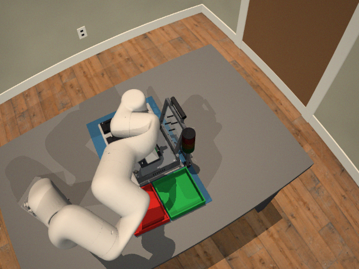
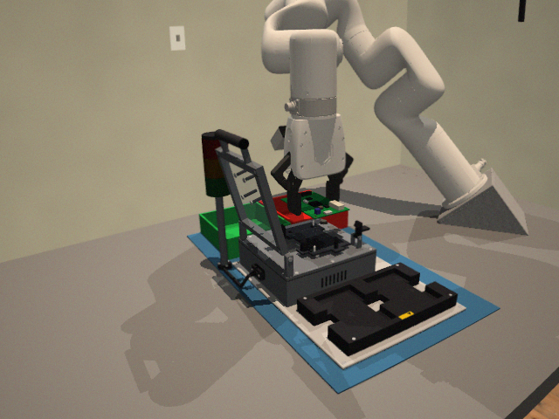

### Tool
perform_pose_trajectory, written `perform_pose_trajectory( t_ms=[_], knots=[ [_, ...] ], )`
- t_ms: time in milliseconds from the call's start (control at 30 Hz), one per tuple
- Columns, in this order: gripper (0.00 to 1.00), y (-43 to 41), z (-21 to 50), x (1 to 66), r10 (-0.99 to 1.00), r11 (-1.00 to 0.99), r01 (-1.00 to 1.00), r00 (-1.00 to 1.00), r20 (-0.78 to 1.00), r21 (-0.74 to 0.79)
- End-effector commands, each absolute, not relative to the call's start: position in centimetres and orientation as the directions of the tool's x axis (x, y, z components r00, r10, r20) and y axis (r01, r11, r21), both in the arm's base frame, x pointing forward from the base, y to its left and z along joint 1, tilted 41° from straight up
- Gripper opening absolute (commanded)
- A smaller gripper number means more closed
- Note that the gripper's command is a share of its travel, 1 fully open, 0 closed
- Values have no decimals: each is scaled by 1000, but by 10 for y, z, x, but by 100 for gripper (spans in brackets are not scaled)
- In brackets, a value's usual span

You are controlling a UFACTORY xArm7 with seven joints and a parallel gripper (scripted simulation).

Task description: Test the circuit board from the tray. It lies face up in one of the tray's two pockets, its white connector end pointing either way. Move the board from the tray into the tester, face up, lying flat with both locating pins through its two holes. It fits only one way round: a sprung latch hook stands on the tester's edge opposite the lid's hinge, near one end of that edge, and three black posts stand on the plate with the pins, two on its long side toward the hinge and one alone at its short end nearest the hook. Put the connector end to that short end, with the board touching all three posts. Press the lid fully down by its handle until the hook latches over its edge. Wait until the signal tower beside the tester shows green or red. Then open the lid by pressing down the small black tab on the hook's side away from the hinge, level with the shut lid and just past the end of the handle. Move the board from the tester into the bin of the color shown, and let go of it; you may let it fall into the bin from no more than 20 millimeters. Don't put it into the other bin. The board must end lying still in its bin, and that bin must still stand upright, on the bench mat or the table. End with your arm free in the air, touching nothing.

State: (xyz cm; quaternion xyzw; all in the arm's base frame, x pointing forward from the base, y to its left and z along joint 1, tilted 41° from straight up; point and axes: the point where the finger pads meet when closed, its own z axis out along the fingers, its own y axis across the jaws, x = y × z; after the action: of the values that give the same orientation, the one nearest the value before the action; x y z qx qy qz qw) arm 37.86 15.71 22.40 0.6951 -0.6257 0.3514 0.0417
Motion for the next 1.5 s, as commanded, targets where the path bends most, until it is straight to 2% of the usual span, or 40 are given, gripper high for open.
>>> perform_pose_trajectory(
  t_ms=[0,1467],
  knots=[
    [79,159,225,379,-842,-215,-898,-29,539,-385],
    [79,141,199,395,-842,-215,-897,-30,539,-385]
  ],
)
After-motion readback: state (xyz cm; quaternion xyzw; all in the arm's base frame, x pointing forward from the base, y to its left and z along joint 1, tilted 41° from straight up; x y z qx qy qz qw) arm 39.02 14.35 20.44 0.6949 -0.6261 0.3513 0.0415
